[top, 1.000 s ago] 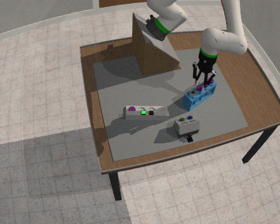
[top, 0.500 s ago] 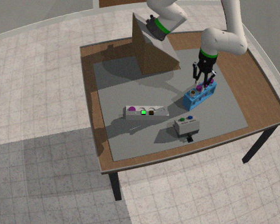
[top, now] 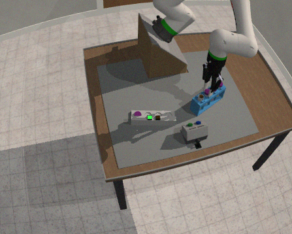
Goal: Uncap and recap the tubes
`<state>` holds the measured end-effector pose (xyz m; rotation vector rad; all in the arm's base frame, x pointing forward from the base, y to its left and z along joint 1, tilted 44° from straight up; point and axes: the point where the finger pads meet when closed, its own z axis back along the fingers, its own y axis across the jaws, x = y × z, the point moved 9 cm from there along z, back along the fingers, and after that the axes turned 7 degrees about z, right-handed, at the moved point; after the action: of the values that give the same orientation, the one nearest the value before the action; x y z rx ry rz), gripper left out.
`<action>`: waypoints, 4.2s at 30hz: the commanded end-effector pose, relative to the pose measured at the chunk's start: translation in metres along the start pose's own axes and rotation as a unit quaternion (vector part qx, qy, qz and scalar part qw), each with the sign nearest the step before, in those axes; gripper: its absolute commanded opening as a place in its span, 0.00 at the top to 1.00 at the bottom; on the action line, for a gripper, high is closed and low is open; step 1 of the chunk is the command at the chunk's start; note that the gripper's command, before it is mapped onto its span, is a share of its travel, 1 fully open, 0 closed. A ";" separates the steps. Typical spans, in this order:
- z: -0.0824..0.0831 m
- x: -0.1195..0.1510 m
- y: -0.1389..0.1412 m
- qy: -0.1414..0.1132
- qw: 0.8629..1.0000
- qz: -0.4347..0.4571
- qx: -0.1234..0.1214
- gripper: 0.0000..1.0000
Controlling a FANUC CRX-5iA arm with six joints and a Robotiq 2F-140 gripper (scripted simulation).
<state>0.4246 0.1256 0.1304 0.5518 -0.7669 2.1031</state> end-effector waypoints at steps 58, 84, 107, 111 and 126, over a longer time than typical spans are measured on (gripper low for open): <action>0.000 0.000 -0.001 0.001 0.961 0.278 0.002 1.00; 0.000 0.000 -0.001 0.001 0.999 0.032 0.001 1.00; 0.000 0.000 -0.001 0.002 0.971 -0.240 0.001 0.65; 0.000 0.000 -0.001 0.002 0.971 -0.240 0.001 0.65; 0.000 0.000 -0.001 0.001 1.000 -0.022 0.001 0.65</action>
<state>0.4248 0.1270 0.1312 0.5944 -0.6733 1.9332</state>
